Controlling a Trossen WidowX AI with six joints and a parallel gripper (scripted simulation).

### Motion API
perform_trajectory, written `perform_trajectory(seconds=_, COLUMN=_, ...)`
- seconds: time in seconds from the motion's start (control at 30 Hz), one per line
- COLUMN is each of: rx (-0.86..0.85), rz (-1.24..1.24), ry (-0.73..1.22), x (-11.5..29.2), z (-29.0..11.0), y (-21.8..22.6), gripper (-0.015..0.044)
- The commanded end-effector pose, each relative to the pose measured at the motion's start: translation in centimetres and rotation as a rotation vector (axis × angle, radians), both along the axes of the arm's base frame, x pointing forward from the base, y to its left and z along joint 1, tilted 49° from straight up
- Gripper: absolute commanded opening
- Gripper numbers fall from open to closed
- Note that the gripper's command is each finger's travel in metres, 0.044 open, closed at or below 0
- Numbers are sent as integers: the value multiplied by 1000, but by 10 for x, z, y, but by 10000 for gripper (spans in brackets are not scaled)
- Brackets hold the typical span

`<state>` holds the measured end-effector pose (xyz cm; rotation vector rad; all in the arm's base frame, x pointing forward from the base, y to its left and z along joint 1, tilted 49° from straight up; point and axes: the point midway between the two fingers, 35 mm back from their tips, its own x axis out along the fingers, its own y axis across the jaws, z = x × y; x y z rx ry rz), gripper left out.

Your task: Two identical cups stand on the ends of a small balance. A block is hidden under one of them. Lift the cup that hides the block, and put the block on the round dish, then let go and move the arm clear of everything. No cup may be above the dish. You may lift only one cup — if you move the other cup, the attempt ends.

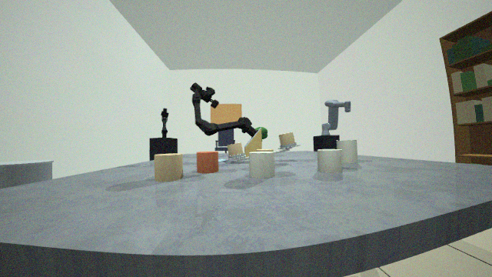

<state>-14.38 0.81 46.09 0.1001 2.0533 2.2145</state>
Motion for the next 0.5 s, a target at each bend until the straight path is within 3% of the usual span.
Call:
perform_trajectory(seconds=0.0, rx=-3, rz=-5, ry=-2, x=0, z=0, y=2, gripper=426)
perform_trajectory(seconds=0.47, rx=-202, rz=-387, ry=-157, x=-1, z=-56, y=118, gripper=440)
